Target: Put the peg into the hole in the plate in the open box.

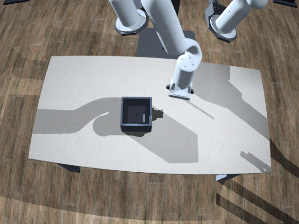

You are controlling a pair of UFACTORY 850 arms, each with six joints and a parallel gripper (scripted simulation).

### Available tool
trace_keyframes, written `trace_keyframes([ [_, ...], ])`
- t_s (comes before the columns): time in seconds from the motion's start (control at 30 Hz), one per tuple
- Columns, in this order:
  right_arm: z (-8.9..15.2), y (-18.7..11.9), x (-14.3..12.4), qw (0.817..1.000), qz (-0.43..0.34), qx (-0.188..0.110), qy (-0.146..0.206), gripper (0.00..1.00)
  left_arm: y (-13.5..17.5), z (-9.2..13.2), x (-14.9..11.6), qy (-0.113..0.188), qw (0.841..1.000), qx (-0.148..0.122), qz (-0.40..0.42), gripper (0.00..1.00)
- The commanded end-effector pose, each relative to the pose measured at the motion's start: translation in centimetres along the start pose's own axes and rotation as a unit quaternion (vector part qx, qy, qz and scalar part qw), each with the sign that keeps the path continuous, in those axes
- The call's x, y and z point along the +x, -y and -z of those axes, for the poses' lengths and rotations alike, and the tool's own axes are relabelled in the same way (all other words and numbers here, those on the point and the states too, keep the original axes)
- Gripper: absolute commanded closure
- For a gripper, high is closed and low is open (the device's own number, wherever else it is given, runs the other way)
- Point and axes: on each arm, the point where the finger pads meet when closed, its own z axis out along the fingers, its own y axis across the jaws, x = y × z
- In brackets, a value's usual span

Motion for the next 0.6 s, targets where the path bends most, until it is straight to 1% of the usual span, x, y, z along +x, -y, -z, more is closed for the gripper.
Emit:
trace_keyframes([
  [0.0, 0.2, 0.2, 0.1, 1.0, -0.007, 0.002, -0.021, 0.56, 0.0, 0.1, 0.3, -0.006, 1.0, 0.0, -0.003, 0.0],
  [0.37, 0.2, 0.2, 0.0, 1.0, -0.016, 0.002, -0.025, 0.56, 0.0, 0.1, 0.3, -0.006, 1.0, 0.0, -0.003, 0.0],
  [0.4, -0.1, 0.3, -0.5, 1.0, -0.016, 0.002, -0.025, 0.56, 0.0, 0.1, 0.3, -0.006, 1.0, 0.0, -0.003, 0.0],
  [0.43, -0.6, 0.4, -1.5, 1.0, -0.016, 0.002, -0.026, 0.56, 0.0, 0.1, 0.3, -0.006, 1.0, 0.0, -0.003, 0.0],
  [0.53, -3.1, 0.6, -6.3, 1.0, -0.016, 0.002, -0.024, 0.56, 0.0, 0.1, 0.3, -0.006, 1.0, 0.0, -0.003, 0.0],
  [0.57, -3.6, 0.6, -7.4, 1.0, -0.006, 0.002, -0.022, 0.56, 0.0, 0.1, 0.3, -0.006, 1.0, 0.0, -0.003, 0.0],
])
